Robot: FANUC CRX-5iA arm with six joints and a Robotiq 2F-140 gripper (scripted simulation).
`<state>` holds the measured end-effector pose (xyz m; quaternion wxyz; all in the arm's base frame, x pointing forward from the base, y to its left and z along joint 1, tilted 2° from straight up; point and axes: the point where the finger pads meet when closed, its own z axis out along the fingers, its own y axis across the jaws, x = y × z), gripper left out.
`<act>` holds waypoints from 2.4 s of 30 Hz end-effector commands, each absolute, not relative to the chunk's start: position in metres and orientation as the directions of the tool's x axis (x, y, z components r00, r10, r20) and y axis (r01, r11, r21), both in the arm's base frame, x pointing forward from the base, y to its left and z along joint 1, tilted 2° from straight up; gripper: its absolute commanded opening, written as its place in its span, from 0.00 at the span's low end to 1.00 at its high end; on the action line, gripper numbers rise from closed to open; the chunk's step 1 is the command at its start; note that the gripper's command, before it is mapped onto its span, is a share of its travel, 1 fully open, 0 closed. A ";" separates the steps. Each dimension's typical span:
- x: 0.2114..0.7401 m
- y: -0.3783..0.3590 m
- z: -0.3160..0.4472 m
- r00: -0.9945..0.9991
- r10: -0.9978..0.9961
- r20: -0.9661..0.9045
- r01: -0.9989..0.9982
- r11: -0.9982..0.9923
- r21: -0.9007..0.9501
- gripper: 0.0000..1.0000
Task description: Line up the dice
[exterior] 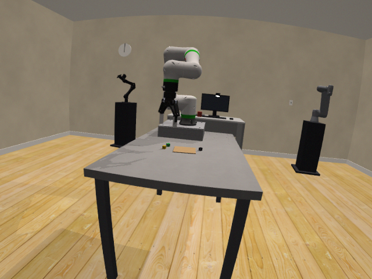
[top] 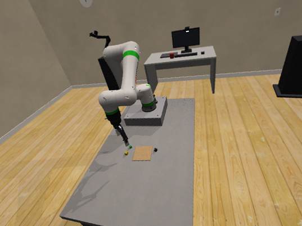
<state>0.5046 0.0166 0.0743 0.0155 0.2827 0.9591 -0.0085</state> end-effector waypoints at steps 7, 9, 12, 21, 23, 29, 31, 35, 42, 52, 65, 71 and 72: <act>0.508 0.011 0.076 -0.817 0.576 -0.035 0.576 0.817 0.007 1.00; 0.508 0.011 0.076 -0.817 0.576 -0.035 0.576 0.817 0.007 1.00; 0.508 0.011 0.076 -0.817 0.576 -0.035 0.576 0.817 0.007 1.00; 0.509 0.011 0.055 -0.816 0.577 -0.033 0.577 0.817 0.007 1.00; 0.509 0.011 0.042 -0.816 0.577 -0.033 0.577 0.817 0.007 1.00; 0.511 0.011 0.013 -0.816 0.577 -0.033 0.577 0.817 0.007 1.00; 0.511 0.011 0.000 -0.816 0.577 -0.033 0.577 0.817 0.007 1.00; 0.512 0.012 -0.016 -0.816 0.577 -0.033 0.577 0.817 0.007 1.00; 0.512 0.012 -0.020 -0.816 0.577 -0.033 0.577 0.817 0.007 1.00; 0.512 0.012 -0.020 -0.816 0.577 -0.033 0.577 0.817 0.007 1.00; 0.512 0.012 -0.020 -0.816 0.577 -0.033 0.577 0.817 0.007 1.00; 0.512 0.012 -0.020 -0.816 0.577 -0.033 0.577 0.817 0.007 1.00; 0.512 0.012 -0.020 -0.816 0.577 -0.033 0.577 0.817 0.007 1.00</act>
